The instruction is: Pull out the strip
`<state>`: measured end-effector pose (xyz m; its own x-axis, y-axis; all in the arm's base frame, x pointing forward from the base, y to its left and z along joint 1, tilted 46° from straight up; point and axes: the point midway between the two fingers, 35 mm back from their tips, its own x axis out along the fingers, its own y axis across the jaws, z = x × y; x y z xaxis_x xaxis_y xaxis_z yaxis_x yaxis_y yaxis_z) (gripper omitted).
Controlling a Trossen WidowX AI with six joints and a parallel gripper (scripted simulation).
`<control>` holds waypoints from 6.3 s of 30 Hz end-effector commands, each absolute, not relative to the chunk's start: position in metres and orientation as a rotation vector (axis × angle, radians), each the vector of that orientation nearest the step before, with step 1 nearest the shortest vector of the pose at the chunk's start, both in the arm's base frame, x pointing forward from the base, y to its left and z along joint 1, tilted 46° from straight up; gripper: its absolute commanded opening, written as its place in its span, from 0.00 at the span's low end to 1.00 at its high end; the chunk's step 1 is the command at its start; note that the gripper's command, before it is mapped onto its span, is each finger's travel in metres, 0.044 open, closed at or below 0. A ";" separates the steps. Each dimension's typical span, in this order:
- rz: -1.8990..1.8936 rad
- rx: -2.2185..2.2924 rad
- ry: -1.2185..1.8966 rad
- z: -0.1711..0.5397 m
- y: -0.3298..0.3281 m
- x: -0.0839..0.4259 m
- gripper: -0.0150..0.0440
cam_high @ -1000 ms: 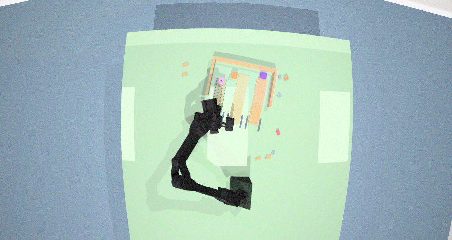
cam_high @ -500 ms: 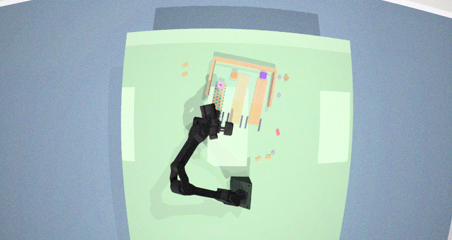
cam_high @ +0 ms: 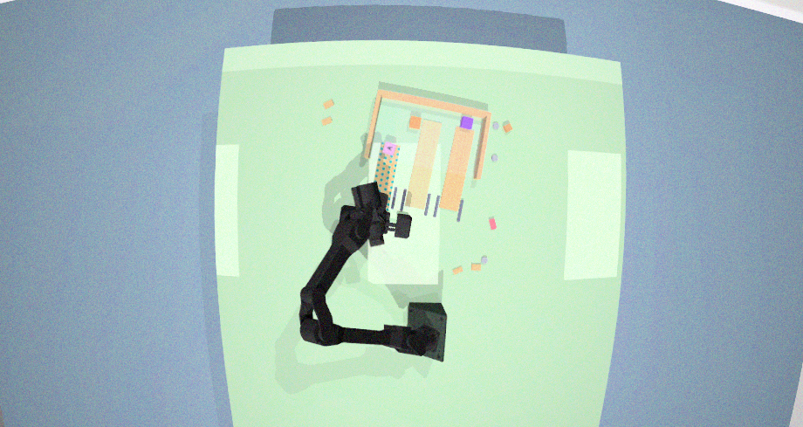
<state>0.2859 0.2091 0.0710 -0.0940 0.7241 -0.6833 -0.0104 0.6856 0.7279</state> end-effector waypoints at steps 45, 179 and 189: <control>0.679 0.601 1.583 0.073 0.207 0.208 0.25; 0.541 0.725 1.647 0.078 0.173 0.369 0.25; 0.540 0.727 1.650 0.079 0.154 0.346 0.25</control>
<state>0.3526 0.1576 0.0804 -0.1082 0.7132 -0.6926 0.1690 0.6998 0.6941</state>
